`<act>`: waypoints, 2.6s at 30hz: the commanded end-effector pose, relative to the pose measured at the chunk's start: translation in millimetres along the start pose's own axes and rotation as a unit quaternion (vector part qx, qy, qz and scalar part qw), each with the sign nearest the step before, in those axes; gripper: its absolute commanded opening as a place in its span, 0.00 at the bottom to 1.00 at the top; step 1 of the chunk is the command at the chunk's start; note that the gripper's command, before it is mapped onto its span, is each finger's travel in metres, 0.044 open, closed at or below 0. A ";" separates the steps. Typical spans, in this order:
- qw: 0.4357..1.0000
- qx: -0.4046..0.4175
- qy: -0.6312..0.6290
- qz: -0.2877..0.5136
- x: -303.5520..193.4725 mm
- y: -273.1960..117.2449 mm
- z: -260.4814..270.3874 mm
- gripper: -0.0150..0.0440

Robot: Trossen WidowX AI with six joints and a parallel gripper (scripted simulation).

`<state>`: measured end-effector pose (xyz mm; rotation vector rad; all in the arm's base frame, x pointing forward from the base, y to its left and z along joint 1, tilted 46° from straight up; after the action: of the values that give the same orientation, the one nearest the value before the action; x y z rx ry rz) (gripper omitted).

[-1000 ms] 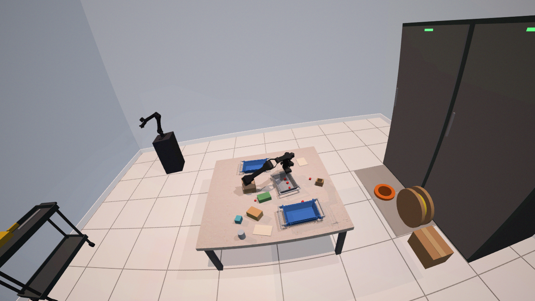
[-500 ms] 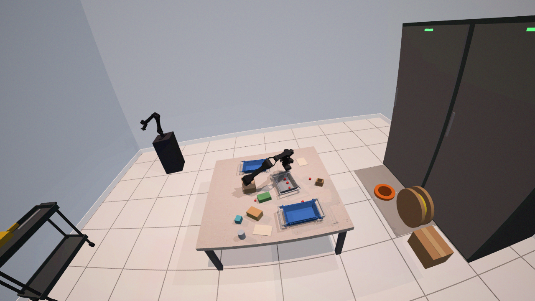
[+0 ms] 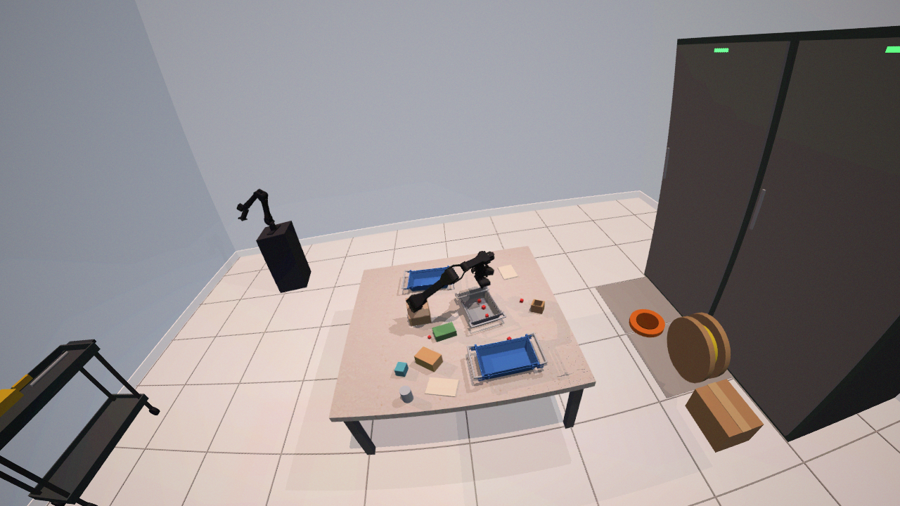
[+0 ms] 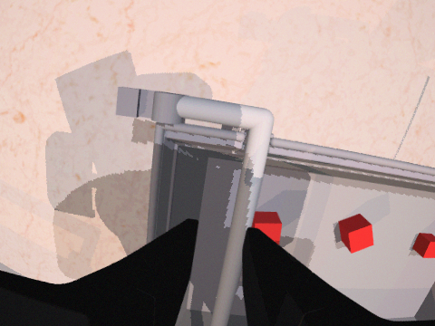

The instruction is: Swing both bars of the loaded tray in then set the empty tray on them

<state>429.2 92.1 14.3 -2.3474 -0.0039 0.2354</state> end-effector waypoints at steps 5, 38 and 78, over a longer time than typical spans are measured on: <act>1.000 0.000 -0.001 0.000 0.1 0.6 0.7 0.40; 0.548 0.007 0.836 0.006 -37.5 -13.1 -183.4 0.40; -0.001 -0.001 1.000 -0.004 -91.8 5.6 -273.1 0.40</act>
<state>386.6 -102.1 220.6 -0.2884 1.1876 -2.8889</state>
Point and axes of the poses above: the point midway between the two fingers, 35 mm back from their tips, its own y axis out along the fingers, its own z axis across the jaws, x = y × z, the point moved 10 cm from there along -y, back along the fingers, and after that the axes turned 7 degrees about -y, right-handed, at the moved point
